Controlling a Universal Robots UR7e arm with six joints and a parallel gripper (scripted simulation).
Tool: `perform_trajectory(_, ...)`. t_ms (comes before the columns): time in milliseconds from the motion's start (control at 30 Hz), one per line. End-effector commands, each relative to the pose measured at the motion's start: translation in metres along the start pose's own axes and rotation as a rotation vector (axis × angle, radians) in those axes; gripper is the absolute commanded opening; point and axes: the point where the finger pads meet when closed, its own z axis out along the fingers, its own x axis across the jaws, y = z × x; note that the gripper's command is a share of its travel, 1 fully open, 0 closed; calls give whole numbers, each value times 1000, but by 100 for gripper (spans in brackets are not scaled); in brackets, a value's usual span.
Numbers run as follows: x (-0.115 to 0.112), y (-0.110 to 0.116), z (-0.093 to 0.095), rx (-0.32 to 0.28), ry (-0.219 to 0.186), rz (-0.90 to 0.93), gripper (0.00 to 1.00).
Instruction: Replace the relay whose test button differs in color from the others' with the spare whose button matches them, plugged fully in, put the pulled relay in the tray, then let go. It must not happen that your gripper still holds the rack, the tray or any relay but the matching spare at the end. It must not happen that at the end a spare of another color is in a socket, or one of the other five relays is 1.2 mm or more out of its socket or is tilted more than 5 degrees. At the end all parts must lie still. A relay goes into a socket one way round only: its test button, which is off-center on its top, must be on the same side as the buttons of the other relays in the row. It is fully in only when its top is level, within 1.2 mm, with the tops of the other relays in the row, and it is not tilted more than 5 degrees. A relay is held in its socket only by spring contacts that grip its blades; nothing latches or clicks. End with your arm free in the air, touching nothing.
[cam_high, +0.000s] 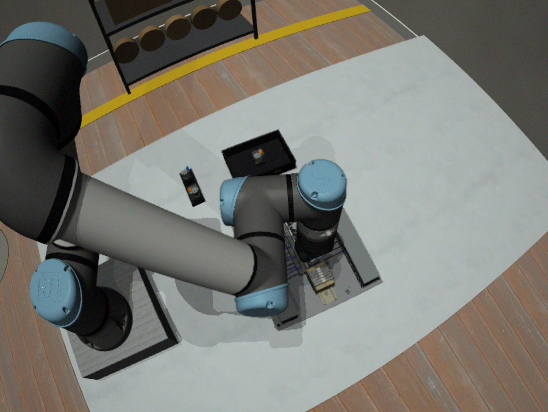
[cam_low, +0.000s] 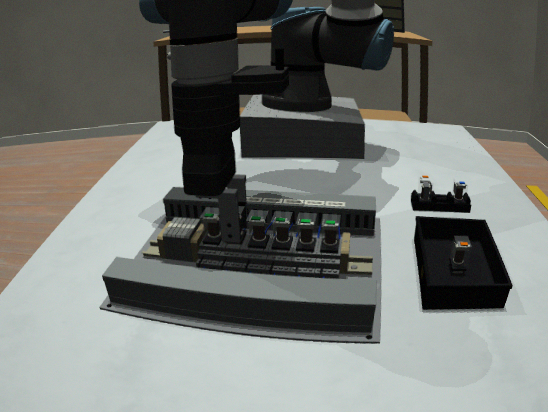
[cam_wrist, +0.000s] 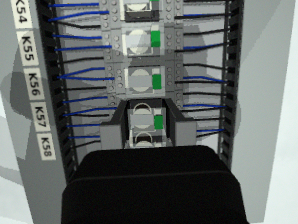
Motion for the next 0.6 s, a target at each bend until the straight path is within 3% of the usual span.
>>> perform_trajectory(0, 0, 0, 1, 0, 2, 0, 0)
perform_trajectory(500, 0, 0, 4, 0, 2, 0, 0)
perform_trajectory(533, 0, 0, 4, -1, 2, 0, 100)
perform_trajectory(567, 0, 0, 4, -1, 2, 0, 100)
